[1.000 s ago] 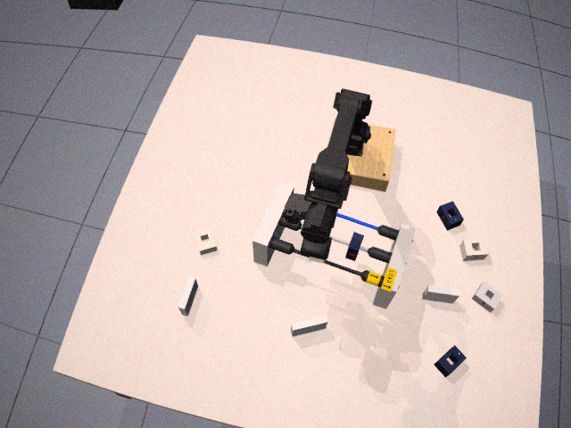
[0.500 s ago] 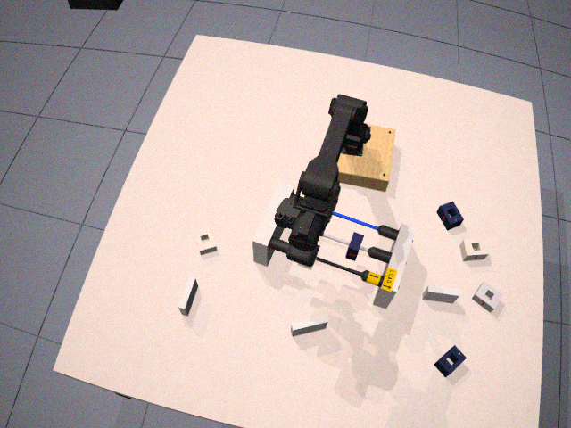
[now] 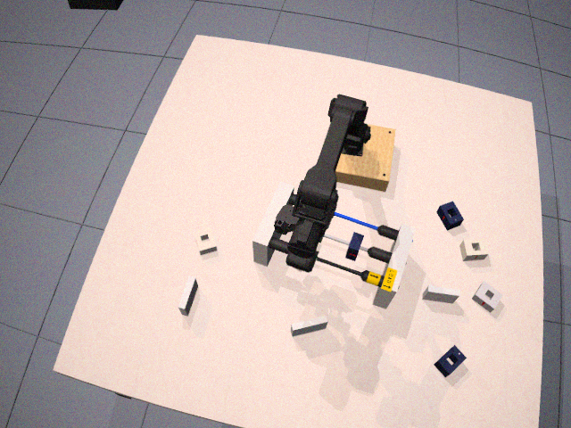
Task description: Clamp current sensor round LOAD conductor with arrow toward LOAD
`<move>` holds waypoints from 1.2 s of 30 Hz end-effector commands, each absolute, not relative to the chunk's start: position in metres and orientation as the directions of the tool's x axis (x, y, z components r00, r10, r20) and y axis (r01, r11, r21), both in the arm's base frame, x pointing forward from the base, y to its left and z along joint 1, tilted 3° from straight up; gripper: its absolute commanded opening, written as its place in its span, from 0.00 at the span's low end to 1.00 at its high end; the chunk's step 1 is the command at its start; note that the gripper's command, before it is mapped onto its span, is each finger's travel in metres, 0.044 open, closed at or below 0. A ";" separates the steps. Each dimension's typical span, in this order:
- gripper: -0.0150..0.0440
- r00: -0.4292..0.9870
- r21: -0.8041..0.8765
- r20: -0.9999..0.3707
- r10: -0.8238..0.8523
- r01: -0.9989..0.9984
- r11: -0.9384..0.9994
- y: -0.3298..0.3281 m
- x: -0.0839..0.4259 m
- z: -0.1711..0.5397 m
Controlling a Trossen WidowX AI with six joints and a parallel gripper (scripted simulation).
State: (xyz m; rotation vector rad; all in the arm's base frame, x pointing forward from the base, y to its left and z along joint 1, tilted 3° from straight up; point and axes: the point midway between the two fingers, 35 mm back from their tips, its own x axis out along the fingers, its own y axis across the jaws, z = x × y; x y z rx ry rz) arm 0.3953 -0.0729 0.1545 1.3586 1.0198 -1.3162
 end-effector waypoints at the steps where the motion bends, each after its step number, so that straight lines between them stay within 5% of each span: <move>1: 0.25 0.074 0.082 -0.996 -0.047 0.976 -0.200 -0.073 0.395 0.149; 36: 0.25 0.067 0.076 -0.997 -0.049 0.977 -0.199 -0.074 0.395 0.139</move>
